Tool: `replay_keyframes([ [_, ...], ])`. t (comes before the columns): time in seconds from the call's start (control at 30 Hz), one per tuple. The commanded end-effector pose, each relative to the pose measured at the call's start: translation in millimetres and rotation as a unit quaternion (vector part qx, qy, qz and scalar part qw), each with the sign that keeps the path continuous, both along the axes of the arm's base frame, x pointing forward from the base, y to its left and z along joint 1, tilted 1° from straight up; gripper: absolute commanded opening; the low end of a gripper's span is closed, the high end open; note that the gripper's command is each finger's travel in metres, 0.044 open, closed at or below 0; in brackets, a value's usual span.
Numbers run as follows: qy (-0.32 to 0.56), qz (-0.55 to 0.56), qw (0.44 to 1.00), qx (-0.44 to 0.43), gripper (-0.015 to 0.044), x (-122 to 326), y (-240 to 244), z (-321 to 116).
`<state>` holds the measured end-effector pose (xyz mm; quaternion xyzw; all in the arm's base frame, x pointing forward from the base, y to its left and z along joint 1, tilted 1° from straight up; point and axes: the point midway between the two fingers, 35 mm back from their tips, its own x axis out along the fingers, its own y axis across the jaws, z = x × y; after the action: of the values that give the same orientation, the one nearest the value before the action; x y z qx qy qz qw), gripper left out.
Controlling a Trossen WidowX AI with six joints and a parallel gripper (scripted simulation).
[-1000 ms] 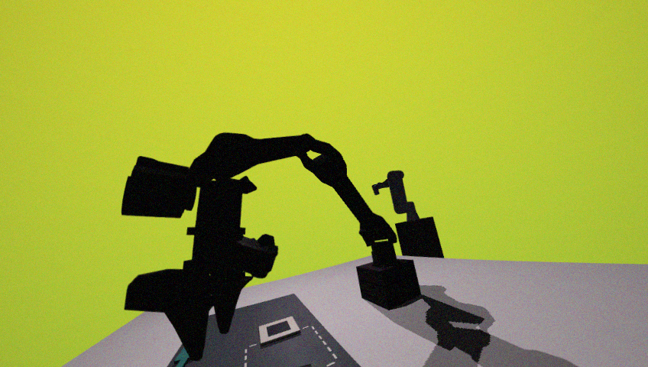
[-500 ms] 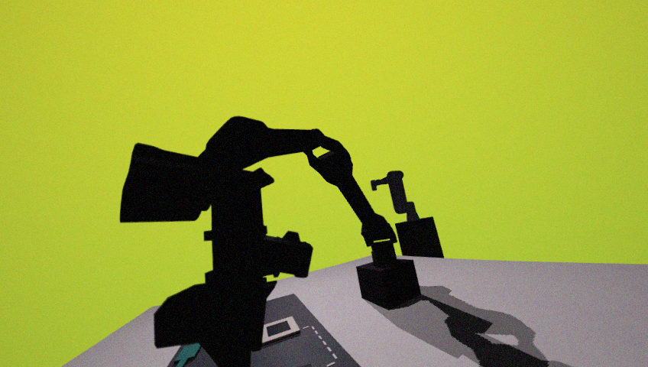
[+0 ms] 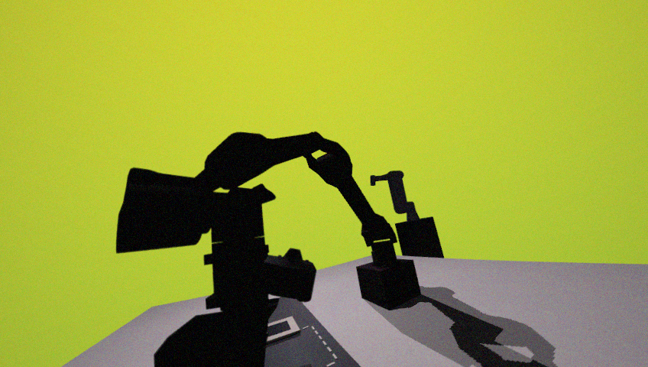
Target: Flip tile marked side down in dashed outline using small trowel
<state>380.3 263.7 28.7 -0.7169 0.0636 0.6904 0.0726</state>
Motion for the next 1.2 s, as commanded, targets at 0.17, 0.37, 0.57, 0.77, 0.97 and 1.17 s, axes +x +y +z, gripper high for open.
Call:
replay_keyframes([
  [0.17,0.005,0.003,1.000,-0.001,0.0270,-1.7,-0.7,-17.2],
  [0.37,0.005,0.003,1.000,-0.001,0.0165,-1.7,-0.7,-18.2],
  [0.57,0.005,0.003,1.000,-0.001,0.0130,-1.7,-0.7,-18.2],
  [0.77,0.005,0.003,1.000,-0.001,0.0130,-1.7,-0.7,-18.2],
  [0.97,0.005,0.003,1.000,-0.001,0.0130,-1.7,-0.7,-18.2],
  [1.17,0.005,0.000,1.000,-0.001,0.0130,-1.7,-0.7,-18.2],
])
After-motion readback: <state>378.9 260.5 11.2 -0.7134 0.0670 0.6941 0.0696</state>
